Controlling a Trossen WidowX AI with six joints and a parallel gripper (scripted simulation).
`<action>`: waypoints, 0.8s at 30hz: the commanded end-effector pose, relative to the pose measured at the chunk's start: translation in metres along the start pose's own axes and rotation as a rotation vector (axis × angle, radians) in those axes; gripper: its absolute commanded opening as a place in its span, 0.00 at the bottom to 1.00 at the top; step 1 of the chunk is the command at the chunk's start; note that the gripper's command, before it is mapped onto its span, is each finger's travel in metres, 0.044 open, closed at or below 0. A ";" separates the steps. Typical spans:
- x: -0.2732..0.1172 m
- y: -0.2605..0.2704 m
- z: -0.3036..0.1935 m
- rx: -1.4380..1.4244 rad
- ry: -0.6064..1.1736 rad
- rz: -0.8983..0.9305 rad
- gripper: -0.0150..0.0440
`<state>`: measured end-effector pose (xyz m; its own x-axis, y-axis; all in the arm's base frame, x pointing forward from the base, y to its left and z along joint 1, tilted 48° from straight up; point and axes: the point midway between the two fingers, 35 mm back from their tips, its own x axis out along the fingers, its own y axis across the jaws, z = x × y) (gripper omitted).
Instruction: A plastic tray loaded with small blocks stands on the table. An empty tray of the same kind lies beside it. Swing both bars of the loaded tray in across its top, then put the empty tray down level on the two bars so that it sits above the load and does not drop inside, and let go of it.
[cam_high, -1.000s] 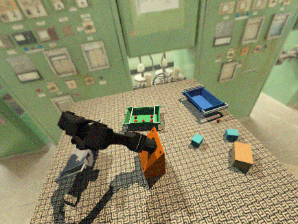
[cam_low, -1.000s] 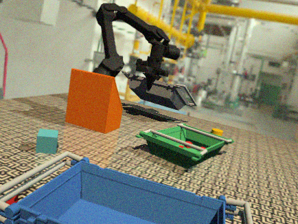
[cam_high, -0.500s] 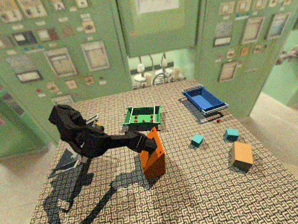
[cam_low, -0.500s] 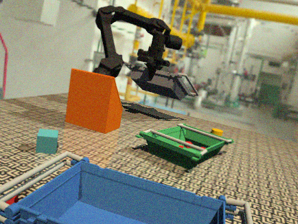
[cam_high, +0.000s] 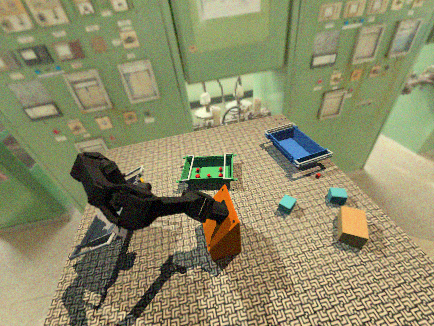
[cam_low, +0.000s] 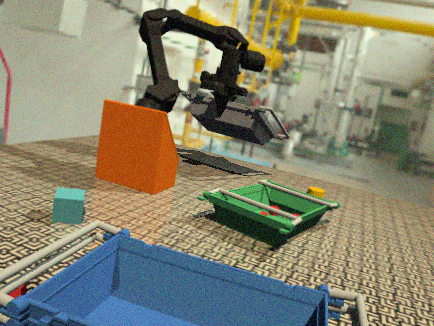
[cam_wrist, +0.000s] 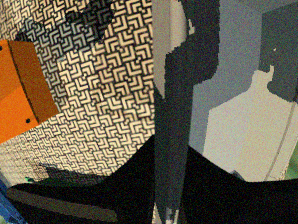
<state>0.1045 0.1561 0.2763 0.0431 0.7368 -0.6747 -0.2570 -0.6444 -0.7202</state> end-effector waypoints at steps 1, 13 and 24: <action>-0.003 -0.004 0.001 -0.011 0.000 -0.018 0.25; 0.003 -0.004 -0.029 0.119 0.017 0.011 0.25; 0.009 0.001 -0.070 0.291 0.035 0.041 0.25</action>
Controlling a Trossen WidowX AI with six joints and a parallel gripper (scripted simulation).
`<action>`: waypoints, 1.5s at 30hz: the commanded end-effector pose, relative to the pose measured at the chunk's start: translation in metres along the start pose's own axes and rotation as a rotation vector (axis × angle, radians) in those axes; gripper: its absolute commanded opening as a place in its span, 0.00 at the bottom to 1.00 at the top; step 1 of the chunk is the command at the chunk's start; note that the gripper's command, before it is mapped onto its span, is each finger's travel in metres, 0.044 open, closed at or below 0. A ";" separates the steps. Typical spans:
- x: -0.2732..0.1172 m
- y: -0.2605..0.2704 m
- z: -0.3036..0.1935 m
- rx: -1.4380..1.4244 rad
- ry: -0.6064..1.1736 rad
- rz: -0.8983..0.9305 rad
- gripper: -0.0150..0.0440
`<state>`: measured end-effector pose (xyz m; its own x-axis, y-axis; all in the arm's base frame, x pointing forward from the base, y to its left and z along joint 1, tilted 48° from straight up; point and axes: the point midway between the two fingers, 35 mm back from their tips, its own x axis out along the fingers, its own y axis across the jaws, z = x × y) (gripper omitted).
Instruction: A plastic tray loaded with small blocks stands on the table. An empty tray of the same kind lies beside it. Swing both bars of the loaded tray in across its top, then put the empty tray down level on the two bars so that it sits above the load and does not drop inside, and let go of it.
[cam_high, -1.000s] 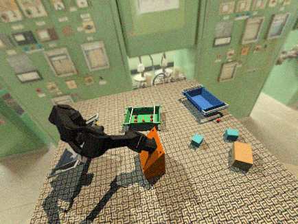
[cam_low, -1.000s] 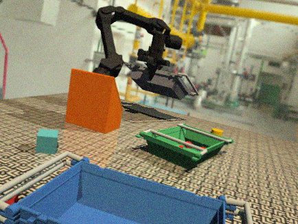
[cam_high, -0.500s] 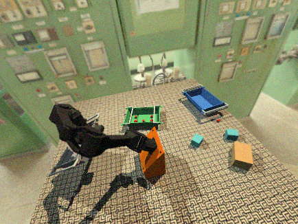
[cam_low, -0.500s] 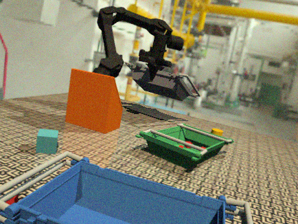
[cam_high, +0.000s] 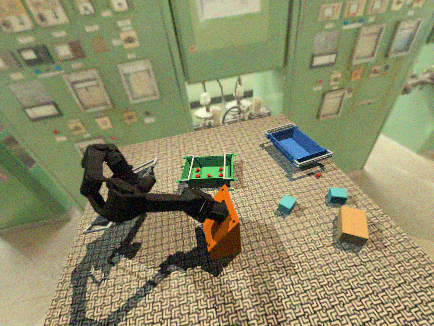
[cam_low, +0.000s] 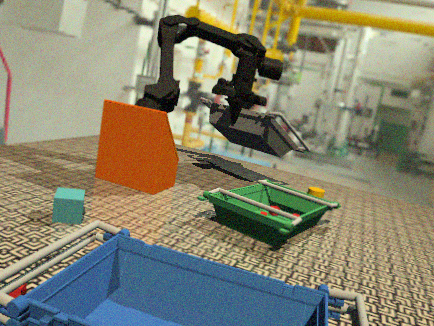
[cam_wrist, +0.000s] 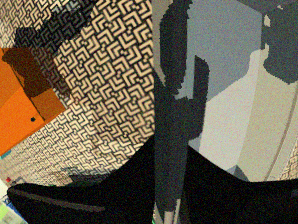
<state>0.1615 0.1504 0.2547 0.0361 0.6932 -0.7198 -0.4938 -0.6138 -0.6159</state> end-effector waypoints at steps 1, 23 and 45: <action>-0.004 -0.006 -0.013 0.053 0.016 -0.019 0.25; 0.003 0.005 -0.099 0.403 0.033 0.014 0.25; 0.004 0.045 -0.181 0.755 0.026 0.019 0.25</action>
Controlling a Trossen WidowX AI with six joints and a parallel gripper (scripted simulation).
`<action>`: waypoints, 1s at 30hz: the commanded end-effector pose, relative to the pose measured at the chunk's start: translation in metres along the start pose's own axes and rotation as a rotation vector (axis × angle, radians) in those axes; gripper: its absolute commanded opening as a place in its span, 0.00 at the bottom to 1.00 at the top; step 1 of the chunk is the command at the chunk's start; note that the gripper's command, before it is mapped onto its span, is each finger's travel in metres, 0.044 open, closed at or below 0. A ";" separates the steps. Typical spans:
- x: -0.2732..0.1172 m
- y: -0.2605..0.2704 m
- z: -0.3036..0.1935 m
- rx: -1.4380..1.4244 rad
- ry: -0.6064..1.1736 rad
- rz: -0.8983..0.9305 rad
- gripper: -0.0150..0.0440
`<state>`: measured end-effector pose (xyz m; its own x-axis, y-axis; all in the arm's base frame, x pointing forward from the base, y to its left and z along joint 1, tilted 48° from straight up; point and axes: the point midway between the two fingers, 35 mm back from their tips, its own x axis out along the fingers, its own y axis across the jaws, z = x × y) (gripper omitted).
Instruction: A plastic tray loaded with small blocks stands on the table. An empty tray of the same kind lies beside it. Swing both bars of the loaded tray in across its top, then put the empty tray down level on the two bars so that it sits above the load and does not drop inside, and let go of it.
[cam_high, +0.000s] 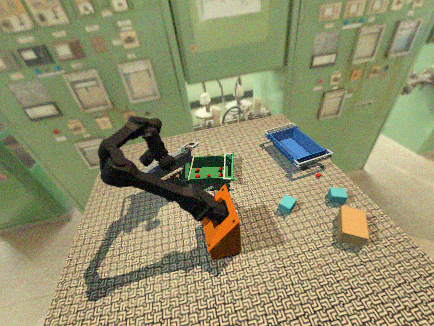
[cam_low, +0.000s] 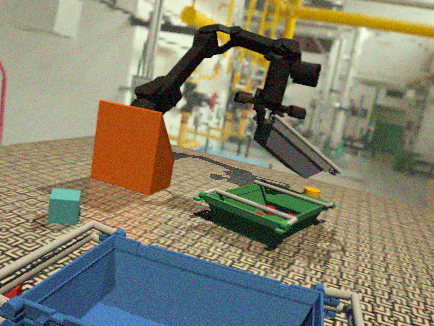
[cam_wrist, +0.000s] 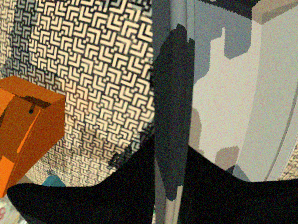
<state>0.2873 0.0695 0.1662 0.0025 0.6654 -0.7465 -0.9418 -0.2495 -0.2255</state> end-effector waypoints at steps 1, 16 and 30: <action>-0.008 -0.006 -0.016 0.061 0.003 -0.036 0.25; -0.007 -0.005 -0.081 0.299 -0.027 -0.038 0.25; -0.005 0.008 -0.141 0.518 -0.070 -0.045 0.25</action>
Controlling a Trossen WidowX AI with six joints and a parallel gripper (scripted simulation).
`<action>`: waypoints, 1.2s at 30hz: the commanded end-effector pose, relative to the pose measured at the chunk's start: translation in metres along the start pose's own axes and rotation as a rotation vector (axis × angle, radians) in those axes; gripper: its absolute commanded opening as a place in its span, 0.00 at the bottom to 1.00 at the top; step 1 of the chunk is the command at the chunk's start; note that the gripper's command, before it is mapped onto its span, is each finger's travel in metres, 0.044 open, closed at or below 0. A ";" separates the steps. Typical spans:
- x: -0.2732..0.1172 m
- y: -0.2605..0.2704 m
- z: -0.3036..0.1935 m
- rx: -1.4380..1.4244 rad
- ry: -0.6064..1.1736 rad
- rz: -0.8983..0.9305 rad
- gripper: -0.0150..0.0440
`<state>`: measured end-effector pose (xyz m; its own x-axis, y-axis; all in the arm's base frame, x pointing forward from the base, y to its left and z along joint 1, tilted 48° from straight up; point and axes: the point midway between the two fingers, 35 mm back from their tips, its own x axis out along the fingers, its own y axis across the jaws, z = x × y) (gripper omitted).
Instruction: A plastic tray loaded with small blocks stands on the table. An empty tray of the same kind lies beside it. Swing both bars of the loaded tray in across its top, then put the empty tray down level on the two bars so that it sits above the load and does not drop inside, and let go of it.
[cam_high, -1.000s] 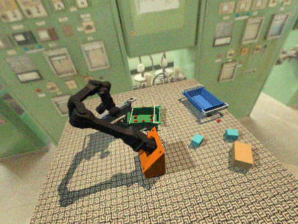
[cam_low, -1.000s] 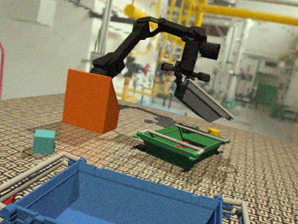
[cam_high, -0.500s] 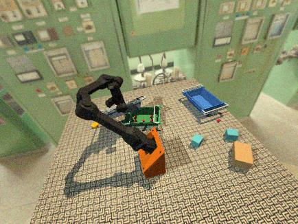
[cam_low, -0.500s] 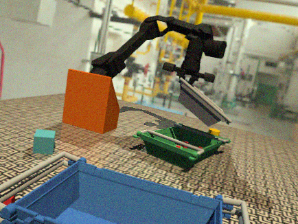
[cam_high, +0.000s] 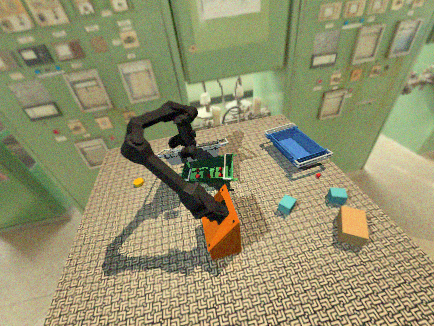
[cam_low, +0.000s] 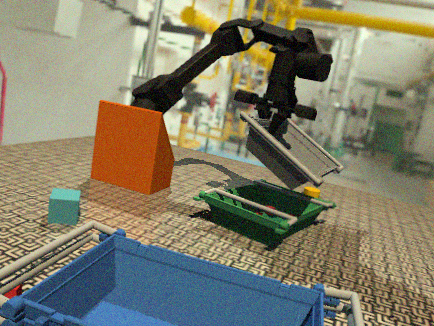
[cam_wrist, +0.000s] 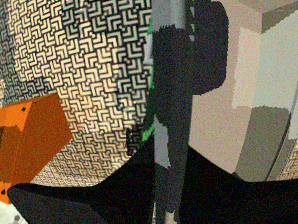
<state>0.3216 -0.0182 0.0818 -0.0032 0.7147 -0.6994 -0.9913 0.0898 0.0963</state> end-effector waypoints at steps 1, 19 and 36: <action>-0.011 -0.008 -0.016 0.057 -0.014 -0.043 0.25; -0.011 -0.011 -0.049 0.172 -0.044 -0.045 0.25; -0.011 -0.011 -0.049 0.172 -0.044 -0.045 0.25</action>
<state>0.3222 -0.0530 0.0483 0.0135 0.7411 -0.6713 -0.9542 0.2101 0.2128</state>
